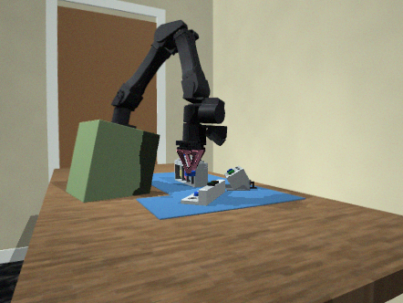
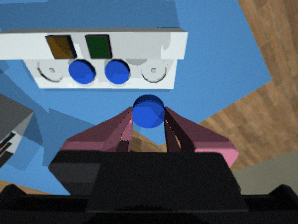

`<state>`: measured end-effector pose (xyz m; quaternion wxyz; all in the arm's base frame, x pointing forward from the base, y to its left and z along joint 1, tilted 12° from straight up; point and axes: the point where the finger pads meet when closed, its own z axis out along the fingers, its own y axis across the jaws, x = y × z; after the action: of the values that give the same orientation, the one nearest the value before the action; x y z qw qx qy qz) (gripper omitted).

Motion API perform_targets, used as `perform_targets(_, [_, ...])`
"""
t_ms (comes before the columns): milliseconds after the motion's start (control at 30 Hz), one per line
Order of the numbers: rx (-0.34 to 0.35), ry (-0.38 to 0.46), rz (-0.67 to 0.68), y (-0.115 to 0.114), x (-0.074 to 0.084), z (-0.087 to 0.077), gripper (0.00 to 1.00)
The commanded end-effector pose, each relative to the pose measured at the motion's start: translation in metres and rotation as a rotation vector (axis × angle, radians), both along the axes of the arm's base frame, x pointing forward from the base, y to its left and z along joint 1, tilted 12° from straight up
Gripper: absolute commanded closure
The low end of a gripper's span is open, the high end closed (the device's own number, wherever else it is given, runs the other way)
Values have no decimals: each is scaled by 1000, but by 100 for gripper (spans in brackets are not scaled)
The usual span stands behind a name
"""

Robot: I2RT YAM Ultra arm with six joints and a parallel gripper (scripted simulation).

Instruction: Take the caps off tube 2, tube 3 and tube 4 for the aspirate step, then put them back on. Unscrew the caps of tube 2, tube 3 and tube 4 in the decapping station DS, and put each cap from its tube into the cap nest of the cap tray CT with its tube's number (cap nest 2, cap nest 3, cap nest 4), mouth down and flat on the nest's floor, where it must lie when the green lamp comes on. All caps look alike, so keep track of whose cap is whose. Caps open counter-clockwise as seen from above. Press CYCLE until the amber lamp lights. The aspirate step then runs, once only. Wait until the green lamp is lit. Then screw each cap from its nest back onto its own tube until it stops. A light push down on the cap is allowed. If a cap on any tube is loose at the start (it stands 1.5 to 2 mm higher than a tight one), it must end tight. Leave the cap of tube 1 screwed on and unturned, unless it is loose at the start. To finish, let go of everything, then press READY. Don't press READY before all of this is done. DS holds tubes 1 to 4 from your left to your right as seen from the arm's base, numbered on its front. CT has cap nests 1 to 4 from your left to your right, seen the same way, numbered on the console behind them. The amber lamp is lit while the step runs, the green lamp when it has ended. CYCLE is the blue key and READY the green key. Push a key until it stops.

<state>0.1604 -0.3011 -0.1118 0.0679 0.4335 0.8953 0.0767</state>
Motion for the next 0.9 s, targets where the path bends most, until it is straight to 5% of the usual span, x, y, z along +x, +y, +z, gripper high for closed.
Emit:
perform_targets(0, [-64,-26,-10,-16,8,-6,100])
perform_targets(433, [-63,-26,-10,-16,19,-58,100])
perform_targets(867, [-63,-26,-10,-16,19,-58,100])
